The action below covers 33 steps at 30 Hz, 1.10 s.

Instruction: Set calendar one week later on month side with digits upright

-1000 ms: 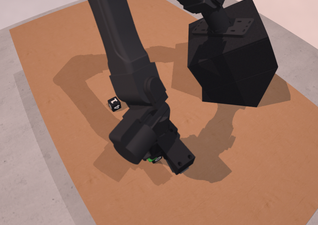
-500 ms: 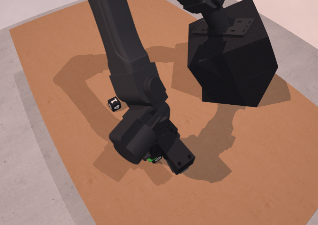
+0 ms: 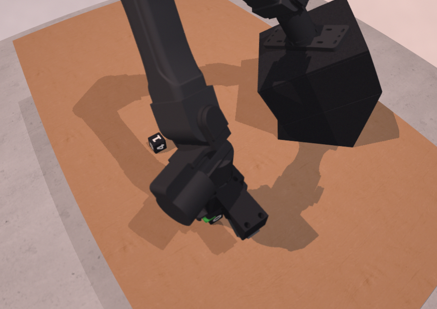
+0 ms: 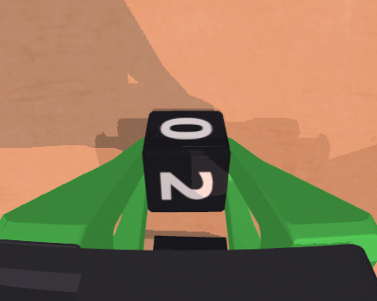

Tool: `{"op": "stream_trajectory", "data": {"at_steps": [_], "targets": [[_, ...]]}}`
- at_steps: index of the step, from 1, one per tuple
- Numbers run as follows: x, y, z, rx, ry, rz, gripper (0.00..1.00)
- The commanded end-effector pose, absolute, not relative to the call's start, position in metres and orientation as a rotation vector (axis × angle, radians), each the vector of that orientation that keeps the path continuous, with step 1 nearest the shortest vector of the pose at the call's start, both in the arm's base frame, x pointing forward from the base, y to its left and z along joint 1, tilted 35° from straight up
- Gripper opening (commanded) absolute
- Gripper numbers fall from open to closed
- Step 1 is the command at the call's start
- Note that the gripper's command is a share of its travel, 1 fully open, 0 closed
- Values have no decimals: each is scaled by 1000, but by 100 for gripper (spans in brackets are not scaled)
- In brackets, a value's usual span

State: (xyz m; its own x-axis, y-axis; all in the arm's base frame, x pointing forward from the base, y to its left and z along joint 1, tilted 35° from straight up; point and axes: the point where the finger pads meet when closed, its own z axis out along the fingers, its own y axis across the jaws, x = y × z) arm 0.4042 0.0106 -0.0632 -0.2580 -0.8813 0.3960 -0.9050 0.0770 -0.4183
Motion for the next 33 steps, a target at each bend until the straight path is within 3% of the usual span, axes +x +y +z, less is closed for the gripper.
{"op": "stream_trajectory", "data": {"at_steps": [1,33], "targets": [[415,25,-52,1927,-2308,969,26],[414,24,-58,1933,-2289,956,26]]}}
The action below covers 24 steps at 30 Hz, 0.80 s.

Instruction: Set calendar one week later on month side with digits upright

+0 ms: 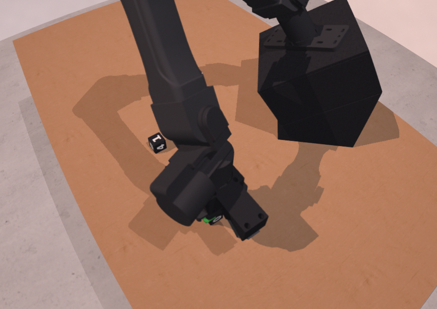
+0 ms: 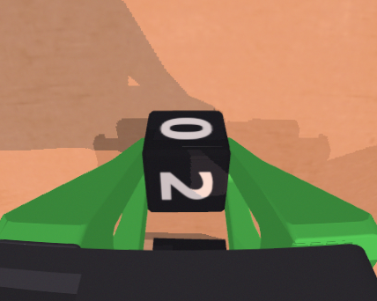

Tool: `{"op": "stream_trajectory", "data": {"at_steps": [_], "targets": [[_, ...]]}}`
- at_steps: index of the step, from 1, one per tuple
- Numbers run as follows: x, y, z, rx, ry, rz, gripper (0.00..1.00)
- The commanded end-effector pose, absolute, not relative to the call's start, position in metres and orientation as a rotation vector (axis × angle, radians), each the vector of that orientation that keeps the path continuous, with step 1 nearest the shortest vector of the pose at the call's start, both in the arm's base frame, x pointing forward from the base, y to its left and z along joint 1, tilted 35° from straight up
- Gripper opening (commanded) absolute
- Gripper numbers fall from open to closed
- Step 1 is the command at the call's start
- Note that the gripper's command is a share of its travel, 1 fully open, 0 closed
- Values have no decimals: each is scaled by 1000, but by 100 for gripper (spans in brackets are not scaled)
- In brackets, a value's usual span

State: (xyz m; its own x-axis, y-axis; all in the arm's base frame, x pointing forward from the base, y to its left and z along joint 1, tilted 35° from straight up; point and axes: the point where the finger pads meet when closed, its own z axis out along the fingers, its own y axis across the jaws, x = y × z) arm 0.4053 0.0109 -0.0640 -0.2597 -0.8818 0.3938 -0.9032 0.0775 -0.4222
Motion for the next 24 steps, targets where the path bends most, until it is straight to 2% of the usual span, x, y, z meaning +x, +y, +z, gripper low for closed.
{"op": "stream_trajectory", "data": {"at_steps": [1,24], "targets": [[414,24,-58,1933,-2289,956,26],[417,24,-56,1935,-2295,965,26]]}}
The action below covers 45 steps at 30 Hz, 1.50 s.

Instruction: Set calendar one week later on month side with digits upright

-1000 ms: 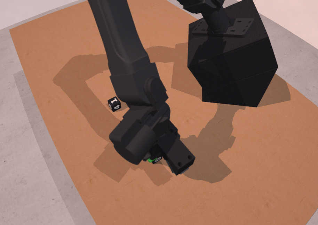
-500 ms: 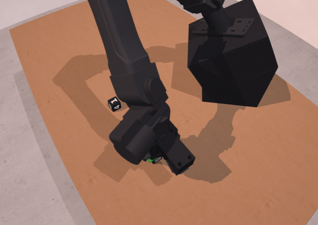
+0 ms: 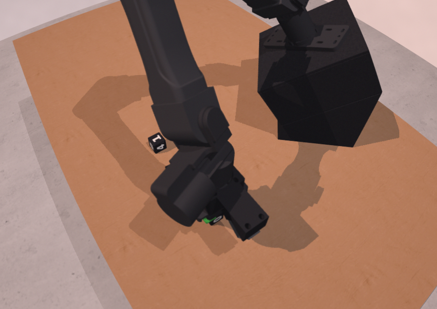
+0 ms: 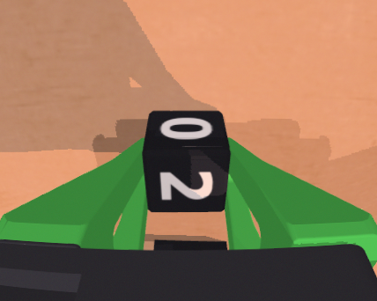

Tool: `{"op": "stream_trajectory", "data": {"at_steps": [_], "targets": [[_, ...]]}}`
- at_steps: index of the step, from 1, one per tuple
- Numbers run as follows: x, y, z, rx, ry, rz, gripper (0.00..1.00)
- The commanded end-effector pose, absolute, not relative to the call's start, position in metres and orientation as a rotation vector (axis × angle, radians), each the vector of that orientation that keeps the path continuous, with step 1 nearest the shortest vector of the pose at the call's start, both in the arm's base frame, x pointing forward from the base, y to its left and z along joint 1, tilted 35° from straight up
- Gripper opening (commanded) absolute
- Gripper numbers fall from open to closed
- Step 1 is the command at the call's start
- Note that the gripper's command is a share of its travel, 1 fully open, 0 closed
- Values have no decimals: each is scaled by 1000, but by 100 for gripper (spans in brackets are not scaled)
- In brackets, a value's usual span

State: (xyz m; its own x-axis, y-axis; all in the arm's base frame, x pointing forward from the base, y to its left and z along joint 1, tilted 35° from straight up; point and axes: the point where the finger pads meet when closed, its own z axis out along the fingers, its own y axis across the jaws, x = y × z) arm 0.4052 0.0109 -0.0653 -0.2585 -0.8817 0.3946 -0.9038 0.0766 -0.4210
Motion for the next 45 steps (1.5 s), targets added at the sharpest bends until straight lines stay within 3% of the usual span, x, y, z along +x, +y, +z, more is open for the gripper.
{"op": "stream_trajectory", "data": {"at_steps": [1,45], "targets": [[417,24,-56,1935,-2295,965,26],[417,24,-60,1935,-2289,959,26]]}}
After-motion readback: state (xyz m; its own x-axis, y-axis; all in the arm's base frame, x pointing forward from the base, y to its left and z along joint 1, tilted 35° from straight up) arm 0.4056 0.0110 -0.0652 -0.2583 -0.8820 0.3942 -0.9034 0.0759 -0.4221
